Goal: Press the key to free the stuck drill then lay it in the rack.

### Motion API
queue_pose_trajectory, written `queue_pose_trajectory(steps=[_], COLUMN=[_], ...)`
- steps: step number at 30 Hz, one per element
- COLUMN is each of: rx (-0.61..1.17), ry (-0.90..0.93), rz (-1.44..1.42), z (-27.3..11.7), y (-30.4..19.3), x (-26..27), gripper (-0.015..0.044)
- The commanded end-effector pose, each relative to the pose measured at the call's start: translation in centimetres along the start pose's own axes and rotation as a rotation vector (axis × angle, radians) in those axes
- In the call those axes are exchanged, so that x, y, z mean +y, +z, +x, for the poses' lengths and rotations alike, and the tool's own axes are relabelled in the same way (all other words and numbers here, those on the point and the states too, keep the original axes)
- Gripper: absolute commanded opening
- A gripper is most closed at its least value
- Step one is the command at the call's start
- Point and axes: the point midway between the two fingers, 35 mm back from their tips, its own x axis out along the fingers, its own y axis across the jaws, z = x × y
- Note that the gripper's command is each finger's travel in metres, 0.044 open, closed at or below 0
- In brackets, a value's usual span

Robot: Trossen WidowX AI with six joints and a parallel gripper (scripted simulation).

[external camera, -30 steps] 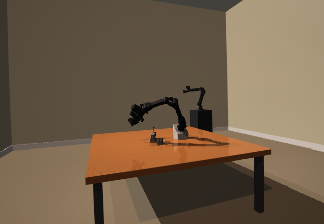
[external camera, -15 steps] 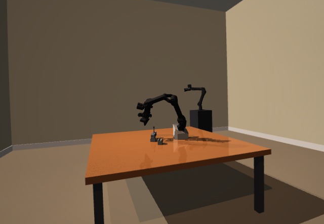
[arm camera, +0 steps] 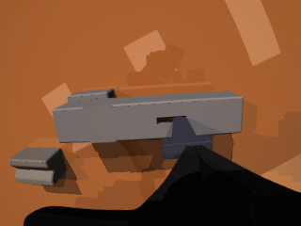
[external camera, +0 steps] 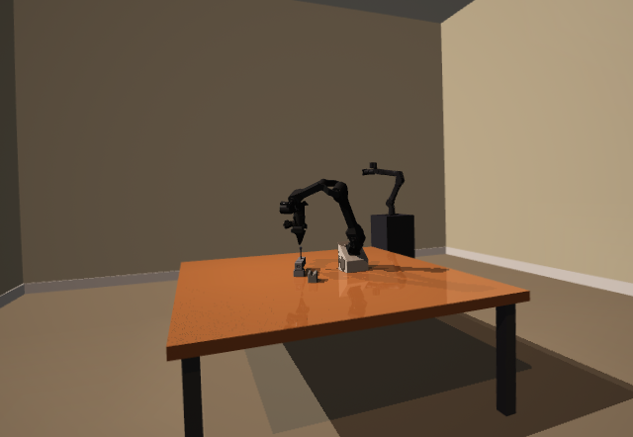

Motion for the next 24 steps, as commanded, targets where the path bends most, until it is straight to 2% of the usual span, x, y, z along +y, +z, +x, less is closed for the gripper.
queue_pose_trajectory(steps=[1,24], rx=[0.011,0.011], ry=[0.021,0.022], rz=[-0.012,-0.012], z=[0.1,1.8], y=[-0.4,-0.3], x=[0.1,0.1], gripper=[0.0000,0.0000])
